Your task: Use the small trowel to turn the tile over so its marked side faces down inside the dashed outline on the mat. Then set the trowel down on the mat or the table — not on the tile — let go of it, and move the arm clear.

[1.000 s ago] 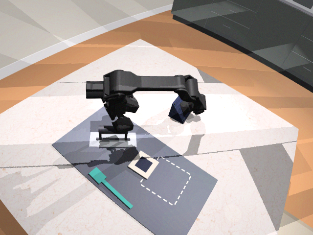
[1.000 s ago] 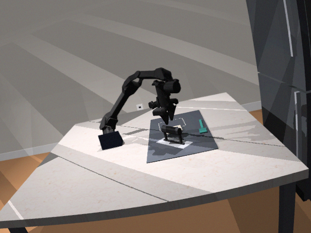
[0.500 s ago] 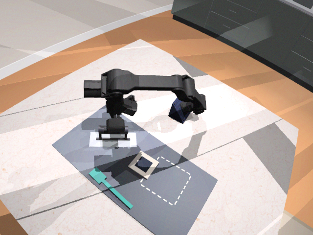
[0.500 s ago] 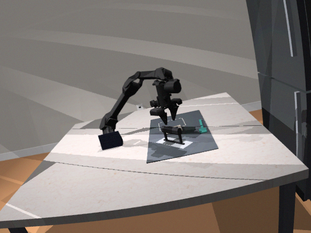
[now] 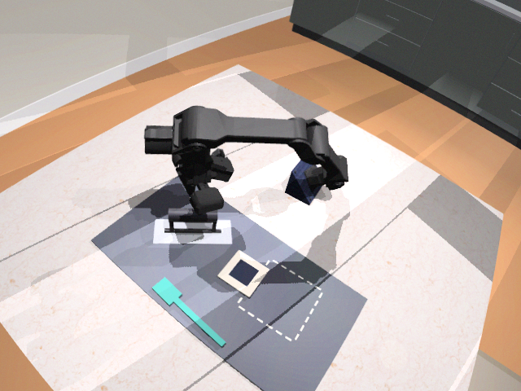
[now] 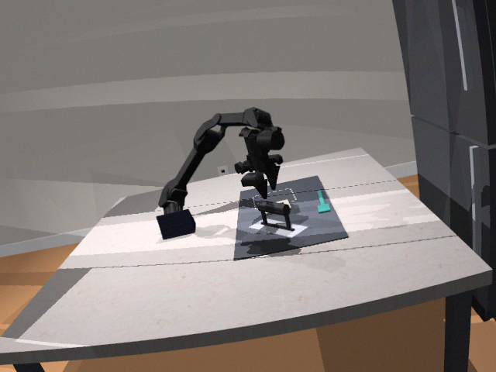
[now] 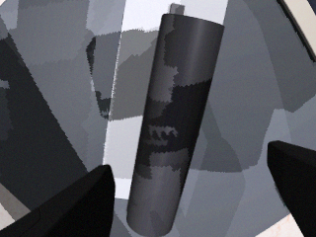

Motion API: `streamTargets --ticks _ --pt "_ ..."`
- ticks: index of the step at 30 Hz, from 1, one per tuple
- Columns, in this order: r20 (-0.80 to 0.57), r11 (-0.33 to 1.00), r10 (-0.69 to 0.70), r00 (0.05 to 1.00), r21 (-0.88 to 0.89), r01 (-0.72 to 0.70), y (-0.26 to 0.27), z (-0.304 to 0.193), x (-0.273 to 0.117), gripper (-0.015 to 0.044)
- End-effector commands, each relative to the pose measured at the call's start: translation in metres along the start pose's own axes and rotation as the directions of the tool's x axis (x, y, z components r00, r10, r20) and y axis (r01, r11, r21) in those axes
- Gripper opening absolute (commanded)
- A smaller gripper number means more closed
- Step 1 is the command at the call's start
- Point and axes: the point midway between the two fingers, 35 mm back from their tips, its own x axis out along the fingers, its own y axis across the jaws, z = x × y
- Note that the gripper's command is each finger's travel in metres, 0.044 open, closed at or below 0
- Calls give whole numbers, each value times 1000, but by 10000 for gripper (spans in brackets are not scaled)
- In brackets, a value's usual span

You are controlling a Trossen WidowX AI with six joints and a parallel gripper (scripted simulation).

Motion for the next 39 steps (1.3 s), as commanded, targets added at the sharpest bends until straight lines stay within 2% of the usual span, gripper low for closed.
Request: streamTargets --ticks 1,9,22,31,39 --pt "13 991 -44 999 -130 45 5 3 8 300" --pt "7 916 -114 993 -387 108 9 6 13 300" --pt "-12 696 -209 978 -704 140 16 11 18 300" --pt "-29 466 -289 957 -877 114 19 14 23 300" --pt "-51 231 -360 931 -972 36 22 17 26 300"
